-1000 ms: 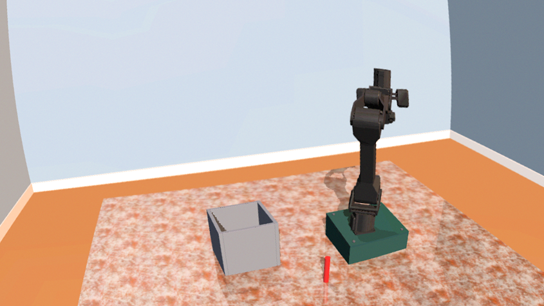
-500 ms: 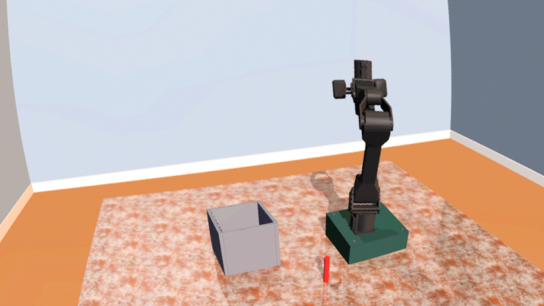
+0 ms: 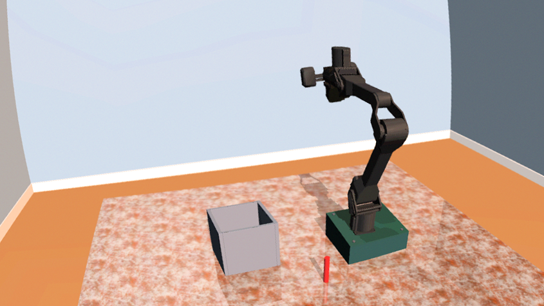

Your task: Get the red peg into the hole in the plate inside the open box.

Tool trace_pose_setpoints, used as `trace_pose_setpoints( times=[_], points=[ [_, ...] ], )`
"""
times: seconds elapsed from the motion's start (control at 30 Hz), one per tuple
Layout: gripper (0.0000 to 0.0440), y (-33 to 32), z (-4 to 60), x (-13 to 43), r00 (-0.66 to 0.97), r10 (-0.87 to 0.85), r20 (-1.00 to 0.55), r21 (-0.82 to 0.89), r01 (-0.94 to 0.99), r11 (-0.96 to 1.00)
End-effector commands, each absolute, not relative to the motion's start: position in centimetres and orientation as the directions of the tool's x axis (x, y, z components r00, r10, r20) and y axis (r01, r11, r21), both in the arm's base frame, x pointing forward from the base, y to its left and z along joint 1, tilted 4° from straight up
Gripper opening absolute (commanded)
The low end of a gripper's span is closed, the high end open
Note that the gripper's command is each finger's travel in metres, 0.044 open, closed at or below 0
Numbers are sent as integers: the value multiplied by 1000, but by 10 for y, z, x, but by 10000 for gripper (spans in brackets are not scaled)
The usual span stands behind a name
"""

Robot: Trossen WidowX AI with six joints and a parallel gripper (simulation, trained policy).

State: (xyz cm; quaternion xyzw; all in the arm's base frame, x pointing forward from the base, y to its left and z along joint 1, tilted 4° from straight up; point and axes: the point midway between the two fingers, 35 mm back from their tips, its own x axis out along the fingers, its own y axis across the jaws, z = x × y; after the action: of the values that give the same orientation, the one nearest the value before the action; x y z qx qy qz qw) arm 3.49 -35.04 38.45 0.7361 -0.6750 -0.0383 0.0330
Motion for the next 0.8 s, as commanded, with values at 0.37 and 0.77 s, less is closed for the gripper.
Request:
trace_pose_setpoints(
  times=[0.37,0.77],
  points=[
    [440,-289,423,137,408,-912,42,116,-909,-401],
    [440,-229,432,198,634,-773,28,99,-771,-629]
  ],
)
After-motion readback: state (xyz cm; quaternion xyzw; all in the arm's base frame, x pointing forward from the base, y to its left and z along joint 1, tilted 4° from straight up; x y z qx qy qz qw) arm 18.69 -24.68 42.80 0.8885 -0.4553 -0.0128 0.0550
